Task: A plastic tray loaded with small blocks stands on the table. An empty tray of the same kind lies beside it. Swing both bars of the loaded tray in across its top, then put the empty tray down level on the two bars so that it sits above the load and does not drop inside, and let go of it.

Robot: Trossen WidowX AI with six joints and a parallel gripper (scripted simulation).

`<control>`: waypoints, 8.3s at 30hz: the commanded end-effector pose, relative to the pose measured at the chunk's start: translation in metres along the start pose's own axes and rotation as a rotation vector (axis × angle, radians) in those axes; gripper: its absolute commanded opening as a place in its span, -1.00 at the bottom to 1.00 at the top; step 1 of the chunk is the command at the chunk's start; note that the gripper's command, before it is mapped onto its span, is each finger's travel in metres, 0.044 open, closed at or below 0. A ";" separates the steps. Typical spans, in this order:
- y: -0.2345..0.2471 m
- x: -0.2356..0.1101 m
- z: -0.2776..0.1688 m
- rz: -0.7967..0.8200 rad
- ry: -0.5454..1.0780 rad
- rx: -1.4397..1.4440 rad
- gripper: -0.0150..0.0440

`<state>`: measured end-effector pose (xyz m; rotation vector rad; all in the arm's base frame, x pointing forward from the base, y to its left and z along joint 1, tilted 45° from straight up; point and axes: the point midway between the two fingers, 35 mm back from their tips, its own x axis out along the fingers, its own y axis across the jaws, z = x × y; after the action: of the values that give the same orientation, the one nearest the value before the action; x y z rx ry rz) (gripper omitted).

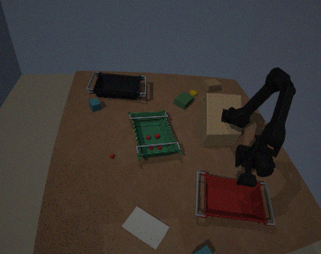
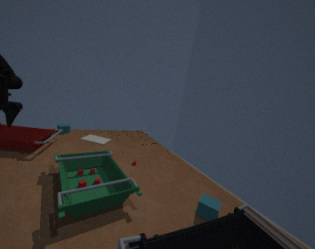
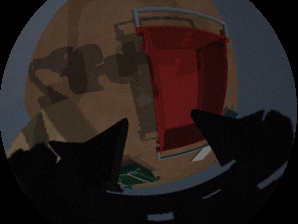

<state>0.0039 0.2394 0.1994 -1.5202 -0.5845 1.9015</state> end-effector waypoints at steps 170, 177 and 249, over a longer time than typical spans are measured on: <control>-0.028 -0.081 -0.012 0.038 0.034 0.003 -0.49; -0.032 -0.072 -0.034 0.073 0.060 0.060 -0.49; 0.066 -0.066 -0.292 0.177 0.097 0.778 -0.49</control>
<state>0.2705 0.1468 0.1334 -1.1743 0.3160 1.8773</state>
